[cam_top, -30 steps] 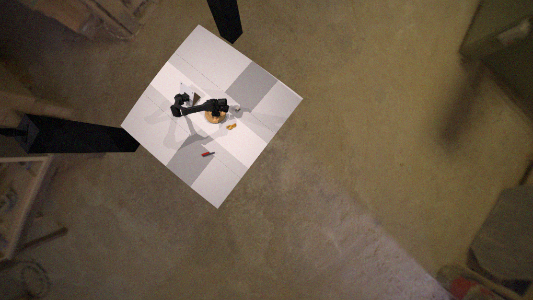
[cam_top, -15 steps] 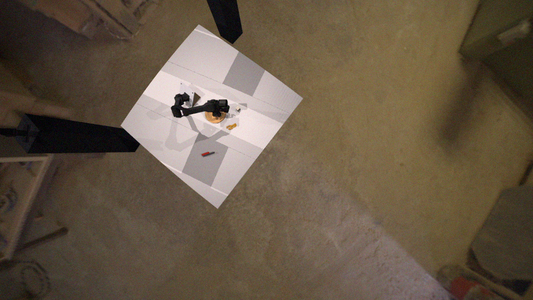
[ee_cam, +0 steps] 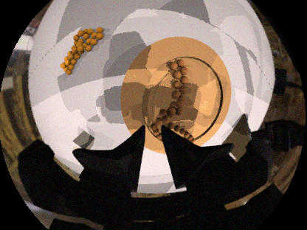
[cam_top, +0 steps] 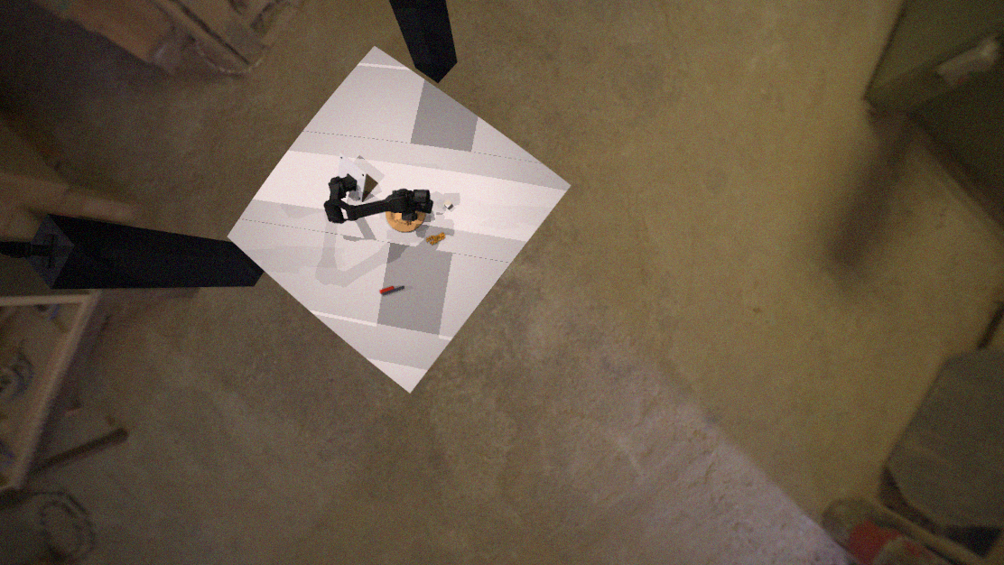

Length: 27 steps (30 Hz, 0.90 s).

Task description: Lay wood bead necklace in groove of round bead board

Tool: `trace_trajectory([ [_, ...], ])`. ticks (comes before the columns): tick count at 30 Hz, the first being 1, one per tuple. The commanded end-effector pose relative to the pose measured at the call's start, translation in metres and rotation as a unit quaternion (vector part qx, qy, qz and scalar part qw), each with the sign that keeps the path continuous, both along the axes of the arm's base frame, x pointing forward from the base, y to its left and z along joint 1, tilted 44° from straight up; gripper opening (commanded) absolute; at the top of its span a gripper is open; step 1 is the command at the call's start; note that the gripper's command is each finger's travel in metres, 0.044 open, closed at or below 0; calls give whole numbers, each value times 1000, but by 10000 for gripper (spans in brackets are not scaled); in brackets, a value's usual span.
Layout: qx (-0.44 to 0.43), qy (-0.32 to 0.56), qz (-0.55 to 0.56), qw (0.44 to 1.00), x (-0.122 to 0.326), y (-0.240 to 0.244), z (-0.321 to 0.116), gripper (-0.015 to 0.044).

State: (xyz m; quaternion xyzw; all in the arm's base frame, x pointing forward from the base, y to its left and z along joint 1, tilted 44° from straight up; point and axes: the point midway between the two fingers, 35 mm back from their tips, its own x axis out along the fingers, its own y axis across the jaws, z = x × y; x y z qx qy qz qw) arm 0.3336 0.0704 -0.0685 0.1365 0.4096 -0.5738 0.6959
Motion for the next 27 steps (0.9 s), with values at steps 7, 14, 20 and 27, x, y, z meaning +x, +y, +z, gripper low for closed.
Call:
trace_trajectory([
  [7, 0, 0, 0, 1000, 0, 1, 0, 53],
  [14, 0, 0, 0, 1000, 0, 1, 0, 7],
  [20, 0, 0, 0, 1000, 0, 1, 0, 0],
  [27, 0, 0, 0, 1000, 0, 1, 0, 0],
])
